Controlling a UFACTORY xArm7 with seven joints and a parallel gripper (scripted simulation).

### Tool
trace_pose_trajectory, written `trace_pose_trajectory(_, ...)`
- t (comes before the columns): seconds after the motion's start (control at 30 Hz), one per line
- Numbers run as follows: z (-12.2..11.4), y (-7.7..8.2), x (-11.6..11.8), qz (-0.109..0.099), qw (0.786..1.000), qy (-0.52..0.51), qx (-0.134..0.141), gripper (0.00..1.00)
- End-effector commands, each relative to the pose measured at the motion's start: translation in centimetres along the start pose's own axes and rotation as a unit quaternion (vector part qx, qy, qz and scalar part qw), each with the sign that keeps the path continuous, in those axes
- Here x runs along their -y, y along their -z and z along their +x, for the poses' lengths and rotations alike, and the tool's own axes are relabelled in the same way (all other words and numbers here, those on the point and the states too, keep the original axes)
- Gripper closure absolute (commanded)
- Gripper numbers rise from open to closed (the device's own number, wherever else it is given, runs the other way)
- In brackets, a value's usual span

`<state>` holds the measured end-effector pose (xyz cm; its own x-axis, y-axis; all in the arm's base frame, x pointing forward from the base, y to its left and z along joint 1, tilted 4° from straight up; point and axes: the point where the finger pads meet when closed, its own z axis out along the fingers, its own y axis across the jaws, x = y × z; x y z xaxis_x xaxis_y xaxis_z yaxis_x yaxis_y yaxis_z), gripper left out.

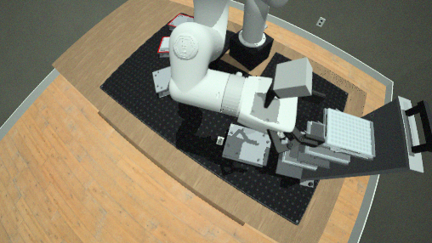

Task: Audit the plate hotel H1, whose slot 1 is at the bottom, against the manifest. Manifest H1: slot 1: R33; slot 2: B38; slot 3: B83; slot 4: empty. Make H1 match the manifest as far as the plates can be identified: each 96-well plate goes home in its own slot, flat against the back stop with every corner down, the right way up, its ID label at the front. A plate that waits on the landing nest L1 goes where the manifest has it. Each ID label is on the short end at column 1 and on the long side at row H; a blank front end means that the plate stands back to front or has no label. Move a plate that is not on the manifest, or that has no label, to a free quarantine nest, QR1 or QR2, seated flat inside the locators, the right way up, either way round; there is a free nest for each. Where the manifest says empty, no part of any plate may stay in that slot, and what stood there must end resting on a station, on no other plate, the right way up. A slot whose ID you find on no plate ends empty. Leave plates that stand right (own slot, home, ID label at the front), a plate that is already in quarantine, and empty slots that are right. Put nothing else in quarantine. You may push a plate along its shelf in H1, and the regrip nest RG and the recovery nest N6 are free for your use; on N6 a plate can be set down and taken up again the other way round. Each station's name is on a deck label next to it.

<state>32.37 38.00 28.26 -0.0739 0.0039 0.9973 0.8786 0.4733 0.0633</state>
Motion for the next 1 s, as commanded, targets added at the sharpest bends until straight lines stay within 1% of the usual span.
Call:
trace_pose_trajectory(0.0,0.1,0.0,-0.1,0.0,1.0,0.002,0.0,0.0)
trace_pose_trajectory(0.7,0.1,0.0,-0.1,0.0,1.0,0.002,0.0,0.0)
trace_pose_trajectory(0.8,0.1,0.8,-0.1,0.0,1.0,0.002,0.0,0.0)
trace_pose_trajectory(0.87,0.1,0.8,-0.1,0.0,1.0,0.002,0.0,0.0)
trace_pose_trajectory(0.97,0.1,1.6,-0.1,0.0,1.0,0.002,0.0,0.0)
